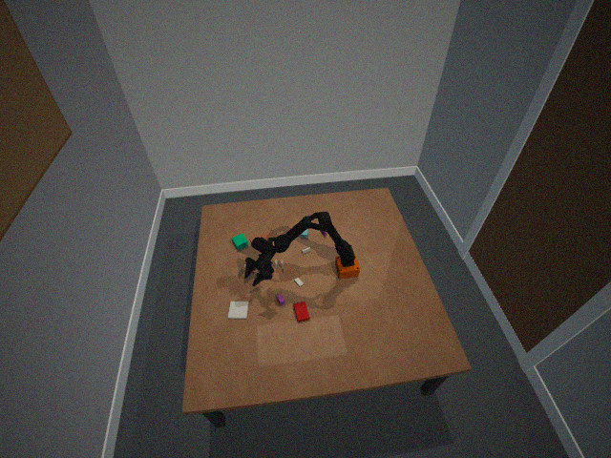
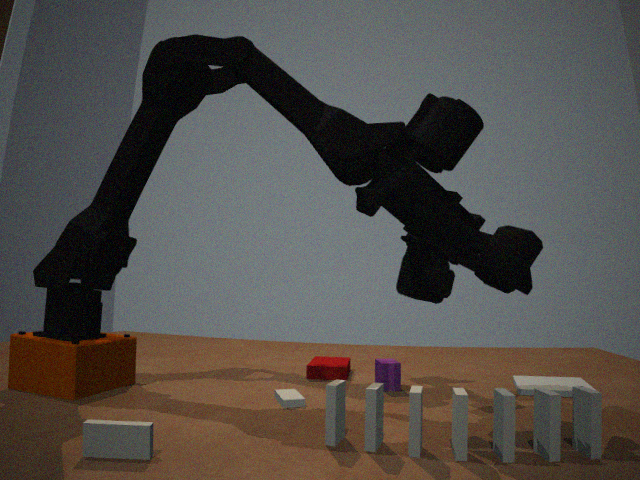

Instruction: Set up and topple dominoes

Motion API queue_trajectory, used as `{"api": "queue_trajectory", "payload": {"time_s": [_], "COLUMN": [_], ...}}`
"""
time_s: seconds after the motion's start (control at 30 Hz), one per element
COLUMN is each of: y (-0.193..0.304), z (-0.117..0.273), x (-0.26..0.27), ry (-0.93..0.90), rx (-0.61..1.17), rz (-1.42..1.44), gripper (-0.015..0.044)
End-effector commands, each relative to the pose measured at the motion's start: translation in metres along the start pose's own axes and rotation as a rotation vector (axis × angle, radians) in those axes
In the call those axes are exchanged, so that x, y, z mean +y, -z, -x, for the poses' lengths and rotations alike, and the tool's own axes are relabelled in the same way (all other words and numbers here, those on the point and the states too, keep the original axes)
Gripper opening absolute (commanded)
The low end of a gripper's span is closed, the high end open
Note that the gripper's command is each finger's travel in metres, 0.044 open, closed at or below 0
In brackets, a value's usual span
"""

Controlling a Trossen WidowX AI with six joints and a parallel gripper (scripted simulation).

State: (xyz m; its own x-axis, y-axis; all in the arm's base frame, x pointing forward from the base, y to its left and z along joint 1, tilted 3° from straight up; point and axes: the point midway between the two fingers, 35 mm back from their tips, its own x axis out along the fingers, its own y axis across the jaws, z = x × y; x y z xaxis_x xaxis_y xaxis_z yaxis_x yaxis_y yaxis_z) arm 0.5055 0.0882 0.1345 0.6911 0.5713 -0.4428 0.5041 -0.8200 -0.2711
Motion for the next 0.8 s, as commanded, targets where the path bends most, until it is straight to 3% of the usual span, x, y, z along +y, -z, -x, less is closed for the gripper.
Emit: {"api": "queue_trajectory", "payload": {"time_s": [0.0,0.2,0.4,0.77], "y": [-0.001,-0.049,-0.104,-0.143], "z": [0.0,0.023,0.064,0.11], "x": [0.0,-0.008,-0.02,-0.031], "ry": [-0.004,-0.069,0.026,0.258], "rx": [-0.007,-0.266,-0.601,-0.868], "rz": [0.012,0.412,0.875,1.249], "gripper": [0.0426,0.044,0.044,0.044]}}
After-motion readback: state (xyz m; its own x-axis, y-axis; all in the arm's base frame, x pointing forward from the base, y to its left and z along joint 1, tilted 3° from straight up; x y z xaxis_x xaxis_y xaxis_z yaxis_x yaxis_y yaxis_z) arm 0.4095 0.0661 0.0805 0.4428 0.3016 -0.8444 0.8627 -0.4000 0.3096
